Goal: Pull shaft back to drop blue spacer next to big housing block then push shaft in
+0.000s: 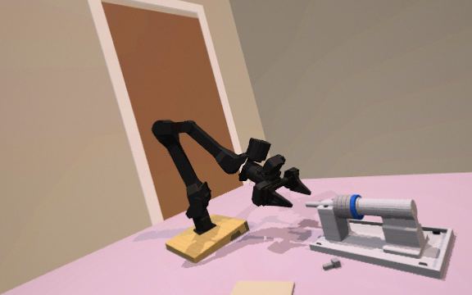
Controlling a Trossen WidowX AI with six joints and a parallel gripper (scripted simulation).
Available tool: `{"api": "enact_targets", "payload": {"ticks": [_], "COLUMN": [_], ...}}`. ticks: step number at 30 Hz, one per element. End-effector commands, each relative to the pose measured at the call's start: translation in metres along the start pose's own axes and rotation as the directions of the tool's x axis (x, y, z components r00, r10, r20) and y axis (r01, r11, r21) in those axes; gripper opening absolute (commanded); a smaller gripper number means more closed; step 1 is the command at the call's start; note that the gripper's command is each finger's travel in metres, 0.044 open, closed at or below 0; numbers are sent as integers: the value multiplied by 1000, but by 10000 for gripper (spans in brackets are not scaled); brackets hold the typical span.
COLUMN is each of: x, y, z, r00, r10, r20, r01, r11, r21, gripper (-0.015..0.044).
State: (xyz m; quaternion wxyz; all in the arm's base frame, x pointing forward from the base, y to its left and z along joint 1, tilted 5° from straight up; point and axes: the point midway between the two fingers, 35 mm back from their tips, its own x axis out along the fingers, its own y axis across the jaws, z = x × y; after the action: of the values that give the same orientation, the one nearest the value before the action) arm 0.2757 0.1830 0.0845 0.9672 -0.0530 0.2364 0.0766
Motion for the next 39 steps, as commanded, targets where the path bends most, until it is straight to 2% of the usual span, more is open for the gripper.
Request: {"api": "enact_targets", "payload": {"ticks": [1, 16, 39], "x": [0, 2, 36], "y": [-1, 0, -1], "z": [0, 1, 2], "r00": [1000, 1000, 1000], "r10": [-4, -4, -5], "r20": [2, 2, 4], "r01": [4, 4, 5], "r11": [1000, 1000, 1000], "r21": [5, 5, 5], "gripper": [440, 440, 440]}}
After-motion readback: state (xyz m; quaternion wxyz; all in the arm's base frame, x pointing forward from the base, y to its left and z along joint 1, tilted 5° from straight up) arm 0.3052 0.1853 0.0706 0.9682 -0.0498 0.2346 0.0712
